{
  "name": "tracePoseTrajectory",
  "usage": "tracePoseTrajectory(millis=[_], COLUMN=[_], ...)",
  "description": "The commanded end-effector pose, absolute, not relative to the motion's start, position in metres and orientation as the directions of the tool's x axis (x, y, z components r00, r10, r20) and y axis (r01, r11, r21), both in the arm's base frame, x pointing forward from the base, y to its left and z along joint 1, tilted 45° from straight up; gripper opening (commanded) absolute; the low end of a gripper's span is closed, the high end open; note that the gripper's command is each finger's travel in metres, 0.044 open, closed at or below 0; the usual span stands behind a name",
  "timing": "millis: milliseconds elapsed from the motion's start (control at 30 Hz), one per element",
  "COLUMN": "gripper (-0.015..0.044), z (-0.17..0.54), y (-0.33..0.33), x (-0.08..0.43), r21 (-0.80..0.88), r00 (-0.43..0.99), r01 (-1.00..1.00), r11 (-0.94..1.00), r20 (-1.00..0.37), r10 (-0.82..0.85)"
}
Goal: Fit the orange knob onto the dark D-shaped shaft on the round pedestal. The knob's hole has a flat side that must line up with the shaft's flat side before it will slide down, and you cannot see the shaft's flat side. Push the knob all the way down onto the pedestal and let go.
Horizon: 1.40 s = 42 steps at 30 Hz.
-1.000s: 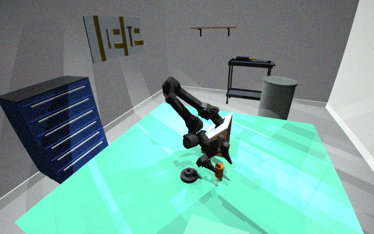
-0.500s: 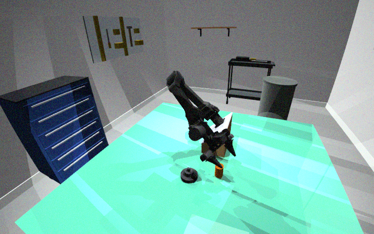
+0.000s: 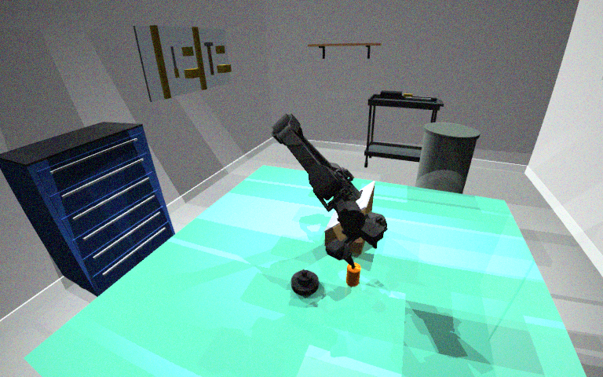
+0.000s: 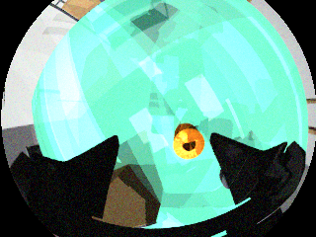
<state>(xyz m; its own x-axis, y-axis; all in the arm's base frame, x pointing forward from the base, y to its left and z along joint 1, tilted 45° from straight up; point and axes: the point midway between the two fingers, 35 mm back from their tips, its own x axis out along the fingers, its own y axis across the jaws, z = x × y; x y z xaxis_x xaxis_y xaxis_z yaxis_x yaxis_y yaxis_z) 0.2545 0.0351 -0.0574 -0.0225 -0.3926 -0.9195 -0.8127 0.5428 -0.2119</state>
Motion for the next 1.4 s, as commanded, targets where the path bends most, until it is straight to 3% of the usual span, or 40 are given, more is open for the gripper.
tracePoseTrajectory(millis=[0,500,733,900,1367], gripper=[0.0440,0.0440,0.0440,0.0440,0.0440], z=[-0.0241,-0.0241,-0.0249,-0.0268,-0.0271], y=[0.0477,0.0477,0.0468,0.0479,0.0442], x=[0.2667,0.2667,0.2667,0.2661,0.2654], r21=[-0.377,-0.387,-0.655,-0.695,-0.695], r00=[-0.017,-0.017,-0.016,-0.017,-0.017], r01=[-0.831,-0.821,-0.322,0.063,0.076], r11=[0.409,0.419,0.683,0.716,0.715], r20=[-0.718,-0.718,-0.718,-0.718,-0.718], r10=[-0.696,-0.696,-0.696,-0.696,-0.696])
